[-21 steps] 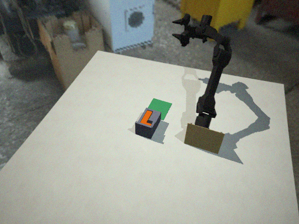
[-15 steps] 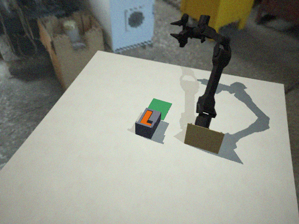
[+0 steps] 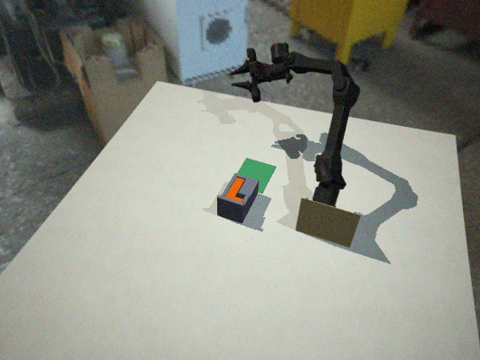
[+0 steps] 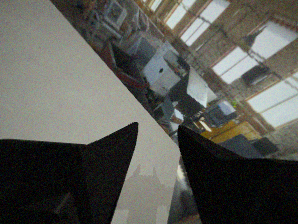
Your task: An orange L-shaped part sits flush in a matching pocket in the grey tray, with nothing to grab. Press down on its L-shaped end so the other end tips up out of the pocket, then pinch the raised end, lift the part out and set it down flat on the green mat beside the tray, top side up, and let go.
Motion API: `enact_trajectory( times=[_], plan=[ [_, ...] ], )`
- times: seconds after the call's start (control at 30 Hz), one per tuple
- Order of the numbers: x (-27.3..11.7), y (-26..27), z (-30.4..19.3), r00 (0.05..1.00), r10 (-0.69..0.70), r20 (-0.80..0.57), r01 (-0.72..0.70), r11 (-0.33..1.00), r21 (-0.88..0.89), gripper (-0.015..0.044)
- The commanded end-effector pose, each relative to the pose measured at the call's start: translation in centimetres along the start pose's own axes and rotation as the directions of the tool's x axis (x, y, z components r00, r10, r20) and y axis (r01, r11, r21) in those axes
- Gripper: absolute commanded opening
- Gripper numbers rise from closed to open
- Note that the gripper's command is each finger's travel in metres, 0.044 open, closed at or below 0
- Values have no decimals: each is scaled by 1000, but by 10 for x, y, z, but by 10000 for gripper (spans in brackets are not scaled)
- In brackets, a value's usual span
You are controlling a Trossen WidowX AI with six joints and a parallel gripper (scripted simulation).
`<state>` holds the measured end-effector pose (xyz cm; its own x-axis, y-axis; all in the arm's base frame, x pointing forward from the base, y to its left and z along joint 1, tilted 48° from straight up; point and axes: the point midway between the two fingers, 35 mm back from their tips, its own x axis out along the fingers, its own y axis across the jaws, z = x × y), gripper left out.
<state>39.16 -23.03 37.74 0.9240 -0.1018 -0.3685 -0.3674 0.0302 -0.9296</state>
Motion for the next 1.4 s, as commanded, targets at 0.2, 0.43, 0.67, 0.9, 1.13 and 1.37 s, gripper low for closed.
enact_trajectory(
  times=[0.2, 0.43, 0.67, 0.9, 1.13, 1.37],
  plan=[
    [86, 111, 72, 918, 393, 53, -359, 766, 533, 180],
    [109, 181, 124, 788, 615, 34, -434, 516, 739, 180],
    [111, 250, 172, 611, 790, -53, -349, 330, 877, 180],
    [93, 311, 211, 427, 878, -218, -155, 308, 939, 180],
    [65, 360, 238, 279, 852, -442, 72, 440, 895, 180],
    [32, 393, 256, 220, 687, -693, 290, 632, 719, 180]
  ],
)
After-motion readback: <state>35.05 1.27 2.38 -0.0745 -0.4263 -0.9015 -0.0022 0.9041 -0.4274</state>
